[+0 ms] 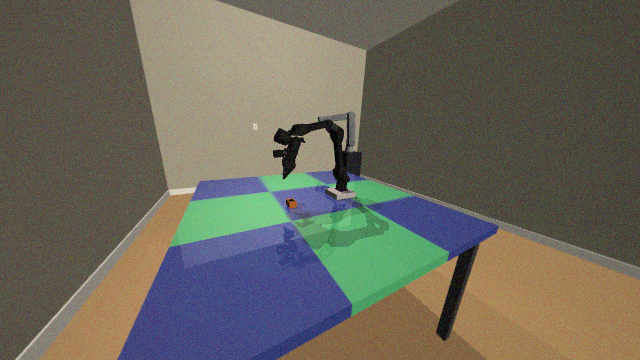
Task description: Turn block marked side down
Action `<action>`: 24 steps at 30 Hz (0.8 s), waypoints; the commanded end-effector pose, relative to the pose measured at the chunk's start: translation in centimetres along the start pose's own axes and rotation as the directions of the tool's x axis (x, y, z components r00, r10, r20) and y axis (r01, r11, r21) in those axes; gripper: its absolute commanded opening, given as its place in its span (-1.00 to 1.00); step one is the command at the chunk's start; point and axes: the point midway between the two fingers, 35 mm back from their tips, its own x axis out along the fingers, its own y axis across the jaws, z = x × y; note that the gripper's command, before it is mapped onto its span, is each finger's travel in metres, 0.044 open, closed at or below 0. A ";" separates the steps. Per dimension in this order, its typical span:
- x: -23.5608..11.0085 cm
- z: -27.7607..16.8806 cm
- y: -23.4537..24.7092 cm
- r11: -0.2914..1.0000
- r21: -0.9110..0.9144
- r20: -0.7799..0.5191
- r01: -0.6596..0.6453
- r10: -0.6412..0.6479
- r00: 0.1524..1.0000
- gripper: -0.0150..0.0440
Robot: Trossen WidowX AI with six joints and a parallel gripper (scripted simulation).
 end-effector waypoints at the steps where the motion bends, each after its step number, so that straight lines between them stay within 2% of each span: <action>1: 3.5 -3.9 0.8 0.979 -0.201 -0.231 -0.017 -0.030 0.973 1.00; 4: 4.7 -5.6 1.0 0.960 -0.276 -0.326 -0.047 -0.048 0.944 1.00; 8: 5.2 -5.1 0.6 0.960 -0.276 -0.325 -0.046 -0.048 0.944 1.00; 11: 8.0 -6.0 0.4 0.960 -0.276 -0.325 -0.046 -0.048 0.944 1.00; 24: 10.1 -6.4 0.2 0.960 -0.276 -0.325 -0.046 -0.048 0.944 1.00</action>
